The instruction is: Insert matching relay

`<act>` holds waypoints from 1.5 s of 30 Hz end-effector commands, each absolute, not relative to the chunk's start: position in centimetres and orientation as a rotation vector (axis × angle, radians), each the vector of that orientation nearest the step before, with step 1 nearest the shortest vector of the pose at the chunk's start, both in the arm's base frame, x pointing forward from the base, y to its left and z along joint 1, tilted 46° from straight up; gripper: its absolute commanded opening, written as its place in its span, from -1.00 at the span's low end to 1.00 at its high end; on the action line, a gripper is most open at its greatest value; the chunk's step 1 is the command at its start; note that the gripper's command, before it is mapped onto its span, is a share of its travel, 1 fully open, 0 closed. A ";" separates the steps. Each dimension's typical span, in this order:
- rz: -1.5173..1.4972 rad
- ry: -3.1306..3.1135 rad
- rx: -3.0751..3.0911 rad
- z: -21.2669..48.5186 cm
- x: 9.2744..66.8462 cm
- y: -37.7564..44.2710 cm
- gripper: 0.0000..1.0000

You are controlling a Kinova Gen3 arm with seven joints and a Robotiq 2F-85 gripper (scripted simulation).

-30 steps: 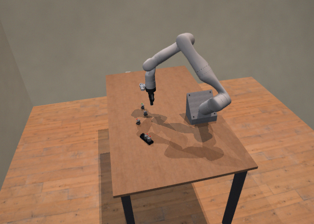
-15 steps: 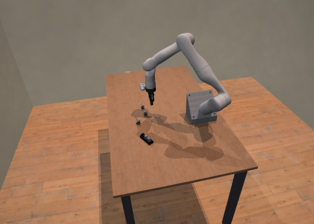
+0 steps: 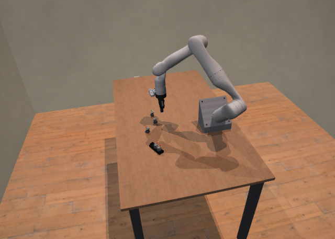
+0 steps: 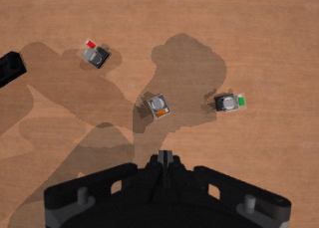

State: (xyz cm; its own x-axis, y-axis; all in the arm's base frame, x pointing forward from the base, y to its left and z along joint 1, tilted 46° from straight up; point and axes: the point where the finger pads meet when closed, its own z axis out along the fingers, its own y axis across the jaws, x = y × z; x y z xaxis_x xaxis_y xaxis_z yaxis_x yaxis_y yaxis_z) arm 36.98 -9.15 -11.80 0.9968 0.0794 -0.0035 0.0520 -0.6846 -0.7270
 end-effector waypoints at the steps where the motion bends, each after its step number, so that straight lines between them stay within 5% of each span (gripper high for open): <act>1: 0.042 -0.090 -2.328 -11.8 37.0 -9.2 -1.00; 14: 0.038 -0.090 -2.329 -4.9 43.6 -2.2 -1.00; 45: 0.038 -0.090 -2.329 -4.8 43.7 -2.1 -1.00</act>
State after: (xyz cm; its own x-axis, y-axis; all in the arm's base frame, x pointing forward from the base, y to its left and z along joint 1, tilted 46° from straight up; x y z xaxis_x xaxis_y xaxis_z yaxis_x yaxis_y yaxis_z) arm 43.62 -2.03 -4.86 0.9969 0.0785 -0.0009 0.0533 -0.6856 -0.7260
